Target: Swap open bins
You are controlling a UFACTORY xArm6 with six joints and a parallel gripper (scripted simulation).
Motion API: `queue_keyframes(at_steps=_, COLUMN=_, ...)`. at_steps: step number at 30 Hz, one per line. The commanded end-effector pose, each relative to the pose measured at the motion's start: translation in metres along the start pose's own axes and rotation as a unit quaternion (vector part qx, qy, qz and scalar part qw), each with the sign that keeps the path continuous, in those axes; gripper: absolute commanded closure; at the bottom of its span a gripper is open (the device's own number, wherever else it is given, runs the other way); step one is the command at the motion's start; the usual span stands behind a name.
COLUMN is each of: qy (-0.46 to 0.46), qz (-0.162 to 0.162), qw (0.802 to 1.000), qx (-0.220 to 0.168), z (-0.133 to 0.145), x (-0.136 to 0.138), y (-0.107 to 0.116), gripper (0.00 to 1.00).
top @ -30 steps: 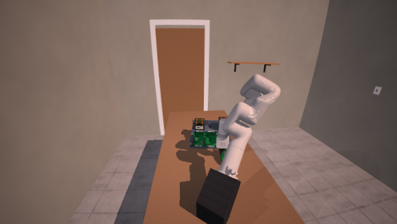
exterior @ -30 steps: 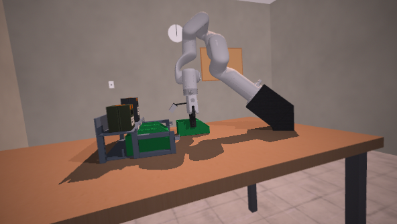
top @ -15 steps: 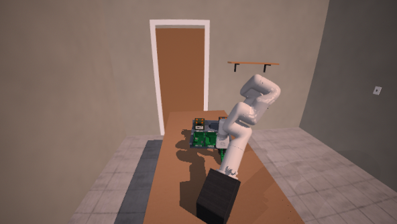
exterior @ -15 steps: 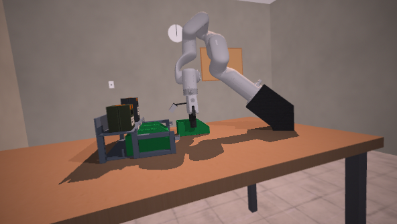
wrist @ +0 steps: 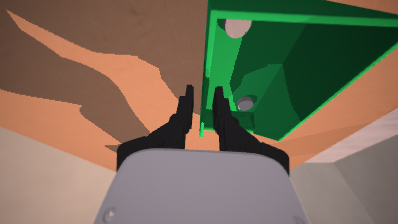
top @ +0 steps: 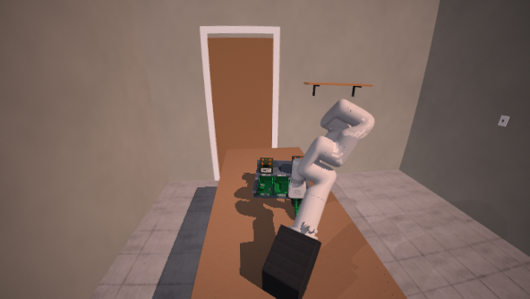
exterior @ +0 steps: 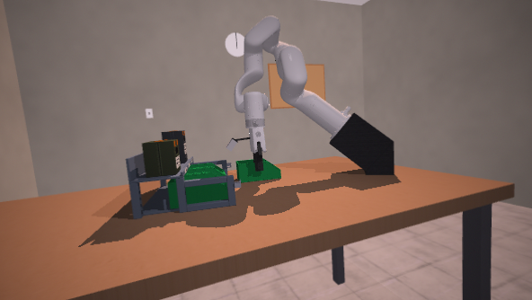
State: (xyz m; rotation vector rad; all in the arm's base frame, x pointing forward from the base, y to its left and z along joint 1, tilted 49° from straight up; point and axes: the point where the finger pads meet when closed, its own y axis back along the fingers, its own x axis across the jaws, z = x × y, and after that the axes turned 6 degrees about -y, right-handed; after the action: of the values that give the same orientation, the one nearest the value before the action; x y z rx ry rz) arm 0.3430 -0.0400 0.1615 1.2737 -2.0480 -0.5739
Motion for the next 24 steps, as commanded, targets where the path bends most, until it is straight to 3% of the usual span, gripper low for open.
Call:
queue_keyframes(at_steps=1, qy=0.000, qz=0.000, qw=1.000, qx=0.001, z=-0.0007, x=-0.0002, y=0.0003, gripper=0.74)
queue_keyframes(at_steps=24, qy=0.000, qz=0.000, qw=1.000, qx=0.001, z=-0.0008, x=-0.0002, y=0.0044, gripper=0.74)
